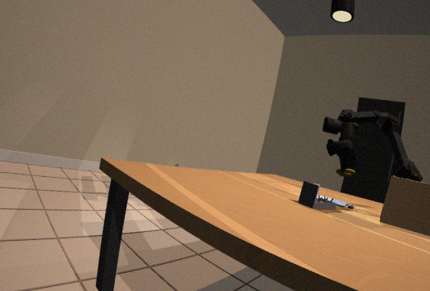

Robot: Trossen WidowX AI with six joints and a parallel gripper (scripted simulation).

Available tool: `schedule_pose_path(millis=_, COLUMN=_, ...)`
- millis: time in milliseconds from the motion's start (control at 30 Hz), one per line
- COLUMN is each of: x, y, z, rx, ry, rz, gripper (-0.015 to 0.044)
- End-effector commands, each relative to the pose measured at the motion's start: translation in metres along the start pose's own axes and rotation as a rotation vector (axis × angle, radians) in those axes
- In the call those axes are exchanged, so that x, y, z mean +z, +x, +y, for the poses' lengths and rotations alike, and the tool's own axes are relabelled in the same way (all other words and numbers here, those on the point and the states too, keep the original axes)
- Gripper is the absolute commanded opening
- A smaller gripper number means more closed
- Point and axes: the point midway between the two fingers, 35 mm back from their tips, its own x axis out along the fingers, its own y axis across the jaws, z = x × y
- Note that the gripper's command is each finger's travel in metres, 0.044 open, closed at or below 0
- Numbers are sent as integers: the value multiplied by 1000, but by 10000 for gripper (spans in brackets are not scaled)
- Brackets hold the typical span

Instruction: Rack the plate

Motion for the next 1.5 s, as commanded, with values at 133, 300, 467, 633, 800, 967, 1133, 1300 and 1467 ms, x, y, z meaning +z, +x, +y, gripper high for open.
schedule_pose_path(millis=133, x=0, y=18, z=1, rx=133, ry=-143, rz=57, gripper=0)
schedule_pose_path(millis=300, x=1, y=28, z=3, rx=222, ry=-233, rz=72, gripper=0)
schedule_pose_path(millis=467, x=2, y=38, z=4, rx=314, ry=-321, rz=70, gripper=0)
schedule_pose_path(millis=633, x=4, y=46, z=4, rx=405, ry=-408, rz=50, gripper=0)
schedule_pose_path(millis=800, x=6, y=53, z=5, rx=494, ry=-494, rz=13, gripper=0)
schedule_pose_path(millis=967, x=9, y=60, z=5, rx=578, ry=-577, rz=-42, gripper=0)
schedule_pose_path(millis=1133, x=11, y=65, z=4, rx=655, ry=-658, rz=-113, gripper=0)
schedule_pose_path(millis=1300, x=14, y=70, z=3, rx=722, ry=-736, rz=-200, gripper=0)
schedule_pose_path(millis=1467, x=17, y=74, z=1, rx=777, ry=-811, rz=-301, gripper=0)
